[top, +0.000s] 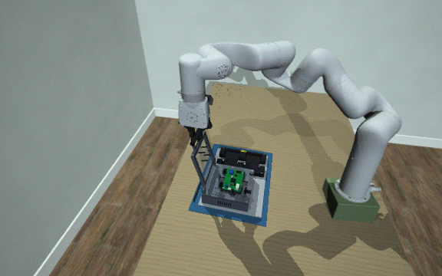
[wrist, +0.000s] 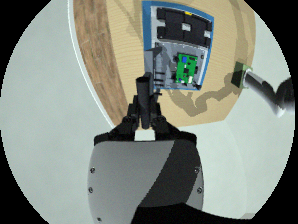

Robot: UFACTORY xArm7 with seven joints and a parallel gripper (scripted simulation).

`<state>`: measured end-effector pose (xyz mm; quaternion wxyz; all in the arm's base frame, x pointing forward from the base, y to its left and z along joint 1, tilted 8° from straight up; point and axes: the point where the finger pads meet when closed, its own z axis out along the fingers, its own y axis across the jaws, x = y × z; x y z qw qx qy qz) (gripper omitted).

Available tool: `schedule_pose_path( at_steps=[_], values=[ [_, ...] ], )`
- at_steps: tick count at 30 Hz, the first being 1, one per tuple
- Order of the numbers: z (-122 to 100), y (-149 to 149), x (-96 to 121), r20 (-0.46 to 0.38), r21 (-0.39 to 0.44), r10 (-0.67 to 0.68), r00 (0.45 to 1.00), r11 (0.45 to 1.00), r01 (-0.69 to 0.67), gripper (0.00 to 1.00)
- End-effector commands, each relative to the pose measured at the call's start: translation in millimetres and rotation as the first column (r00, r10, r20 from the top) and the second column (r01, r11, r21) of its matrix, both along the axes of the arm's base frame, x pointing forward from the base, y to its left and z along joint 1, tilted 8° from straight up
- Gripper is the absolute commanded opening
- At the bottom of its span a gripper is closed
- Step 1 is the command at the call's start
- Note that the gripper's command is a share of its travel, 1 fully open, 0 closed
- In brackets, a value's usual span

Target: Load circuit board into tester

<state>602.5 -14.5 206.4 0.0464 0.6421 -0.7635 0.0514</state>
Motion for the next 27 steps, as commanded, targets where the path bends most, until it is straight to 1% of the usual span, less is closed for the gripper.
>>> schedule_pose_path(
  at_steps=[1, 27],
  values=[
    [2.3, 0.9, 0.3, 0.004, 0.001, 0.001, 1.000, 1.000, -0.001, 0.00],
    [3.2, 1.6, -3.3, 0.004, 0.001, 0.001, 1.000, 1.000, -0.001, 0.00]
  ],
)
